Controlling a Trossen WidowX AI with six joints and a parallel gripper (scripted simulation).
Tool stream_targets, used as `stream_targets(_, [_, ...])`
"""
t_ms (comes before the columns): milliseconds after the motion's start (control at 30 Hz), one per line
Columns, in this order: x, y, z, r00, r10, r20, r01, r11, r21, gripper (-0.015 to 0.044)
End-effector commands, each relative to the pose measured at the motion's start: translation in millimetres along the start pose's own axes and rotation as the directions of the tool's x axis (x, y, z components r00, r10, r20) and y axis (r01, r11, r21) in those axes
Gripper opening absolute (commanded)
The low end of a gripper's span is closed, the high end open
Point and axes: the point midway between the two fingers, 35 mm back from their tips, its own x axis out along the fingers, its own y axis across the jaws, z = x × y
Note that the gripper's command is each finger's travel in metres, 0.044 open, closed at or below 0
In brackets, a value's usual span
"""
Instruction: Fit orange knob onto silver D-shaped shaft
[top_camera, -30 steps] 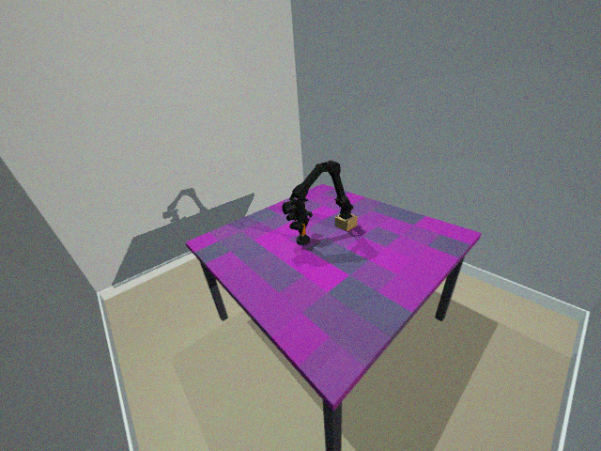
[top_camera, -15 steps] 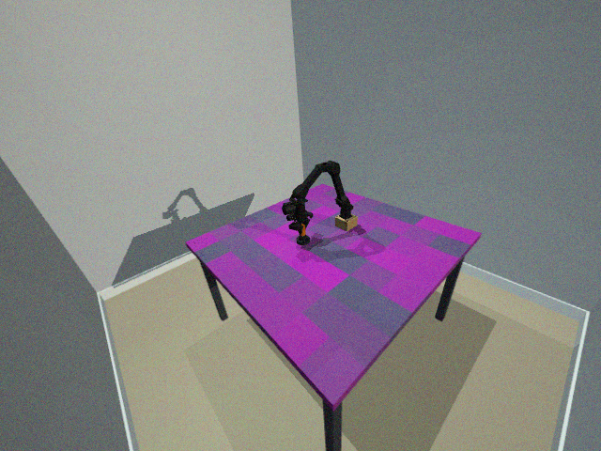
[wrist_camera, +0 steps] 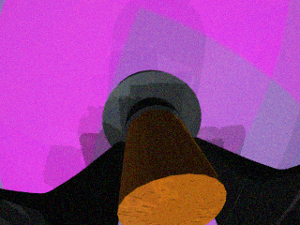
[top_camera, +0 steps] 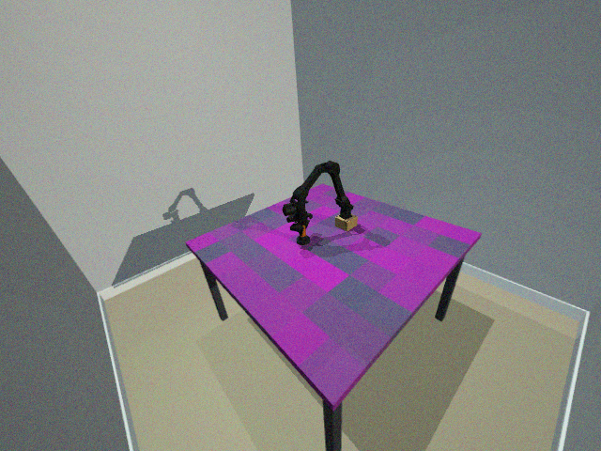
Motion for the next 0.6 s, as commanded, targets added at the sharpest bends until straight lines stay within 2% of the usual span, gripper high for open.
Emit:
stream_targets(0, [3.4,-1.3,-0.4,1.000,-0.006,0.000,0.006,1.000,-0.031,0.0000])
stream_targets(333, [1.6,-0.1,0.0,1.000,0.000,0.000,0.000,1.000,-0.017,0.0000])
stream_targets(567, [1.6,-0.1,0.0,1.000,0.000,0.000,0.000,1.000,-0.017,0.0184])
